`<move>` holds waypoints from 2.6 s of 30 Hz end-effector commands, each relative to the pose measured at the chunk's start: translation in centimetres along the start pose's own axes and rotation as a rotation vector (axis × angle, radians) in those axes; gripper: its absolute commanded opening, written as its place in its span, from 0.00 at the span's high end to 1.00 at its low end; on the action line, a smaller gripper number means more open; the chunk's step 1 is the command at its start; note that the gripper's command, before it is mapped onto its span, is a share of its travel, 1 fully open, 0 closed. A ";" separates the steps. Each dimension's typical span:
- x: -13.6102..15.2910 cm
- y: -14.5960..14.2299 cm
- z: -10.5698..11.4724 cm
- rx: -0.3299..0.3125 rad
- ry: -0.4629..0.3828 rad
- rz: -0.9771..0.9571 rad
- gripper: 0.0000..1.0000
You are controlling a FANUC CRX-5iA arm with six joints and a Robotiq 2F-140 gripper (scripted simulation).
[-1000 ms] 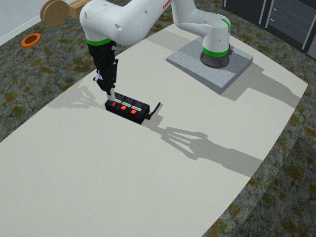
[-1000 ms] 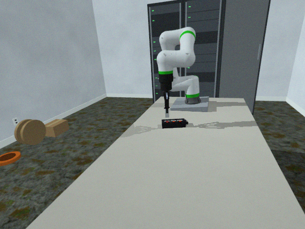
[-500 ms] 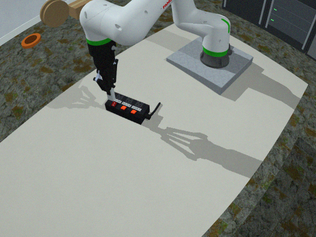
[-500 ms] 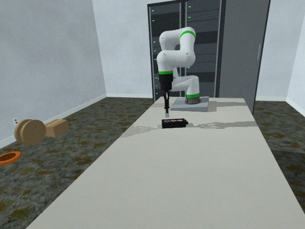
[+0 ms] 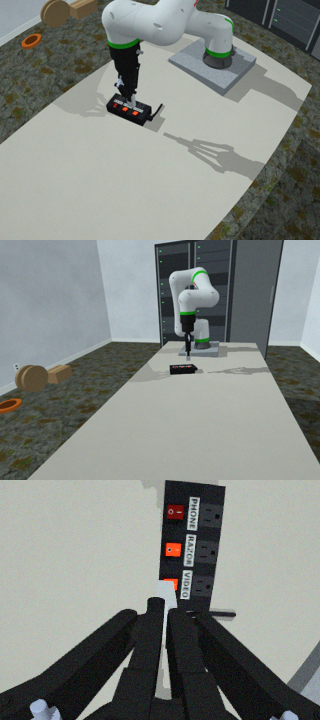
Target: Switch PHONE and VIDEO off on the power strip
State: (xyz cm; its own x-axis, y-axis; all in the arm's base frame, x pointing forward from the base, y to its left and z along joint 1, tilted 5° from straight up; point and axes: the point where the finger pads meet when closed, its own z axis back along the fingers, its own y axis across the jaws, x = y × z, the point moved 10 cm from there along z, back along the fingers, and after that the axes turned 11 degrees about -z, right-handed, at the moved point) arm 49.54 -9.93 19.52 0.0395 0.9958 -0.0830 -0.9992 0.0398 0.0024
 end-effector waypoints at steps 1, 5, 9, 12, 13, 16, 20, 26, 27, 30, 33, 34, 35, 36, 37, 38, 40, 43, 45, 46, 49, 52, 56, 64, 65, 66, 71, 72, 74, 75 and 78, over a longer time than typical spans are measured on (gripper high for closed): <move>0.6 0.1 0.2 -0.002 0.003 -0.001 1.00; 0.6 0.1 0.2 -0.002 0.003 -0.001 1.00; 0.6 0.1 0.2 -0.002 0.003 -0.001 1.00; 0.6 0.1 0.2 -0.002 0.003 -0.001 1.00; 0.6 0.1 0.2 -0.002 0.003 -0.001 1.00; 0.6 0.1 0.2 -0.002 0.003 -0.001 1.00; 0.6 0.1 0.2 -0.002 0.003 -0.001 1.00; 0.6 0.1 0.2 -0.002 0.003 -0.001 1.00; 0.6 0.1 0.2 -0.002 0.003 -0.001 1.00; 0.6 0.1 0.2 -0.002 0.003 -0.001 1.00; 0.6 0.1 0.2 -0.002 0.003 -0.001 1.00; 0.6 0.1 0.2 -0.002 0.003 -0.001 1.00; 0.6 0.1 0.2 -0.002 0.003 -0.001 1.00; 0.6 0.1 0.2 -0.002 0.003 -0.001 1.00; 0.6 0.1 0.2 -0.002 0.003 -0.001 1.00; 0.6 0.1 0.2 -0.002 0.003 -0.001 1.00; 0.6 0.1 0.1 -0.002 0.003 -0.001 1.00; 0.6 0.1 0.0 -0.002 0.003 -0.001 1.00; 0.6 0.1 -0.1 -0.002 0.003 -0.001 1.00; 0.6 0.1 -0.1 -0.002 0.003 -0.001 1.00; 0.6 0.1 -0.3 -0.002 0.003 -0.001 1.00; 0.6 0.1 -0.4 -0.002 0.003 -0.001 1.00; 0.6 0.1 -0.8 -0.002 0.003 -0.001 1.00; 0.6 0.1 -1.9 -0.002 0.003 -0.001 1.00; 0.6 0.1 -2.0 -0.002 0.003 -0.001 1.00; 0.6 0.1 -2.1 -0.002 0.003 -0.001 1.00; 0.6 0.1 -2.5 -0.002 0.003 -0.001 1.00; 0.6 0.1 -2.7 -0.002 0.003 -0.001 1.00; 0.6 0.1 -2.9 -0.002 0.003 -0.001 1.00; 0.6 0.1 -3.1 -0.002 0.003 -0.001 1.00; 0.6 0.1 -3.4 -0.002 0.003 -0.001 1.00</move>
State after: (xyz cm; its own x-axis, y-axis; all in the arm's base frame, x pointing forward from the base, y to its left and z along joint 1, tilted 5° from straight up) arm 49.46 -9.55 16.34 0.0404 0.9955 -0.0861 -0.9992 0.0406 0.0005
